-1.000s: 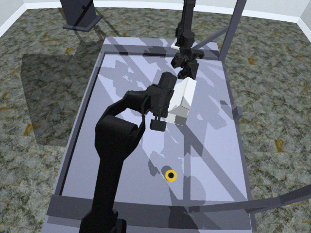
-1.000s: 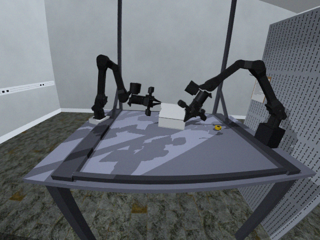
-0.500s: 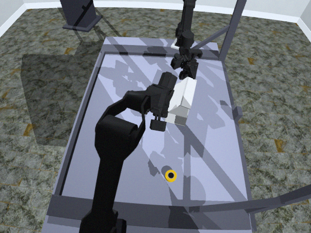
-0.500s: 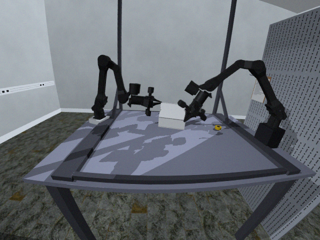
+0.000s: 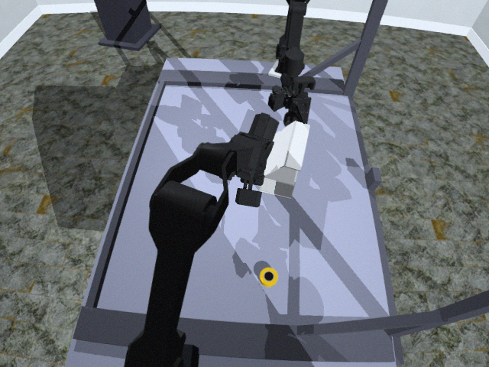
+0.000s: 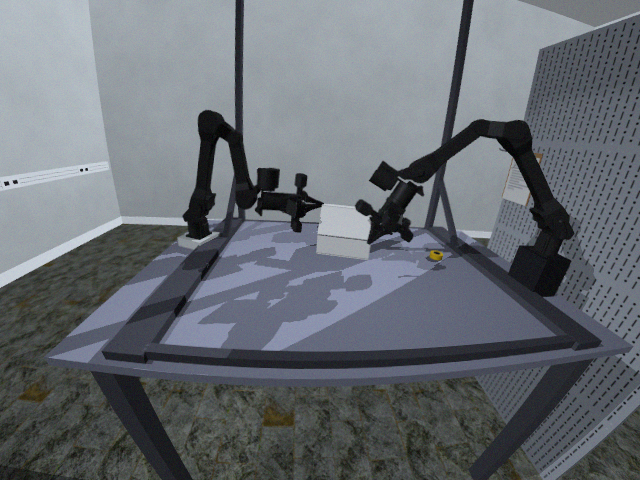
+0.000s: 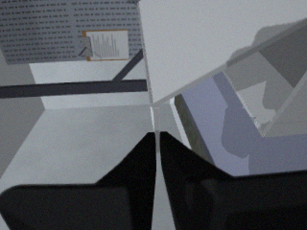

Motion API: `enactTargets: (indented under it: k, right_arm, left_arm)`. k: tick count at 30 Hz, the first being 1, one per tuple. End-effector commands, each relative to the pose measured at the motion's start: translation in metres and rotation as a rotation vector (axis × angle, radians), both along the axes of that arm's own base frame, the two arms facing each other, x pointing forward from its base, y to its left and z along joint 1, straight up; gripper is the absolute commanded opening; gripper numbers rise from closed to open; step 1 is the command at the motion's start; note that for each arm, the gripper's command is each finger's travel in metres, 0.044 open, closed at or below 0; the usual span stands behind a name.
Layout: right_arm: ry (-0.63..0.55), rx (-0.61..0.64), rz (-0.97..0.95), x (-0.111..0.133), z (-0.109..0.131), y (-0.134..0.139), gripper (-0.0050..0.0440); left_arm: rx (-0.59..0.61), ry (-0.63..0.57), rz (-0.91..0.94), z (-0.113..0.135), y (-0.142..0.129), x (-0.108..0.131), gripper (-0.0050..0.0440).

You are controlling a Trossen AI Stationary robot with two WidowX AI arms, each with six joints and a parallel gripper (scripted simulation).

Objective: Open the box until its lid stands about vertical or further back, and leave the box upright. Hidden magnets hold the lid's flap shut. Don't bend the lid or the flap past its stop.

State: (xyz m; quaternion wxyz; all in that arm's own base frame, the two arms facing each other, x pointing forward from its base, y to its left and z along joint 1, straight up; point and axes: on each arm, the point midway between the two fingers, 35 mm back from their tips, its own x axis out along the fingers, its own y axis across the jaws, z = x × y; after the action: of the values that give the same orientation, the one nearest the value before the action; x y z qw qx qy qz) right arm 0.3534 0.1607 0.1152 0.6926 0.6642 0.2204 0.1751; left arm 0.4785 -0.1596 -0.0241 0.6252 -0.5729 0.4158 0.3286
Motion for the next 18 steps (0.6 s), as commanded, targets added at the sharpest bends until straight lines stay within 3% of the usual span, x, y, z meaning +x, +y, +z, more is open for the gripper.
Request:
enactTargets:
  k: [1,18]
  right_arm:
    - [0.008,0.027,0.001,-0.0006,-0.0005,-0.0011,0.0010]
    - [0.037,0.140,0.011,-0.0026,0.0017,-0.0014,0.0010]
  left_arm:
    - [-0.006,-0.009,-0.003,0.0047,-0.0015,0.0019,-0.0050]
    - [-0.006,-0.009,-0.003,0.0047,-0.0015,0.0019,-0.0050]
